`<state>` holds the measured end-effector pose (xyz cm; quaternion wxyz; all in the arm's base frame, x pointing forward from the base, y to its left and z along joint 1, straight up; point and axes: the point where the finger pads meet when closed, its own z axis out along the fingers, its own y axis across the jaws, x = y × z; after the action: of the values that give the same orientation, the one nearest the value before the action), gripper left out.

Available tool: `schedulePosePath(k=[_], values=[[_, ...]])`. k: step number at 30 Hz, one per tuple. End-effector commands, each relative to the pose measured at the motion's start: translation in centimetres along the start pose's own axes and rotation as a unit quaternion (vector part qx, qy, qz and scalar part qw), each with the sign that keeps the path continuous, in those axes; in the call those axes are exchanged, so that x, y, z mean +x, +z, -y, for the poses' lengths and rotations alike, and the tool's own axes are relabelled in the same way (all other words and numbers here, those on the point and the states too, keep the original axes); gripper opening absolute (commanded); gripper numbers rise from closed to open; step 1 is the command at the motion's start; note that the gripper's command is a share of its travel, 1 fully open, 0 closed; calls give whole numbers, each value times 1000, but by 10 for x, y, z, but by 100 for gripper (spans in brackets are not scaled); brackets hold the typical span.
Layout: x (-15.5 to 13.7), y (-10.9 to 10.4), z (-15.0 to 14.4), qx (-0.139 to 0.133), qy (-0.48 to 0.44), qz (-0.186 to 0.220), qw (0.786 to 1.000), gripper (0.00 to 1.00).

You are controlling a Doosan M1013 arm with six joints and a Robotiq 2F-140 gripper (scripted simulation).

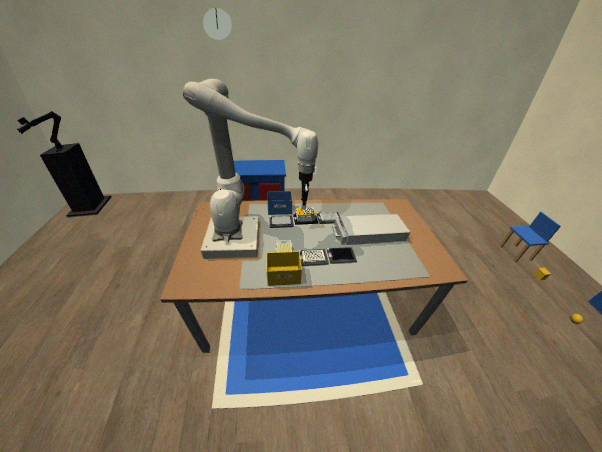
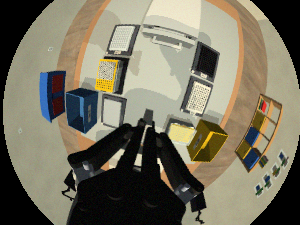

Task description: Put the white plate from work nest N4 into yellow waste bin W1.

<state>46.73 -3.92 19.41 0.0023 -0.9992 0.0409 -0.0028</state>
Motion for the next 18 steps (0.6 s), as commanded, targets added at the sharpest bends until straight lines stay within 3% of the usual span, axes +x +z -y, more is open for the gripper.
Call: schedulePosePath(k=[1, 2, 3, 18], values=[[0, 0, 0, 0, 0, 0, 1000, 10], [0, 0, 0, 0, 0, 0, 1000, 10], [1, 2, -4, 0, -9, 0, 1000, 70], [12, 23, -49, 0, -9, 0, 1000, 70]])
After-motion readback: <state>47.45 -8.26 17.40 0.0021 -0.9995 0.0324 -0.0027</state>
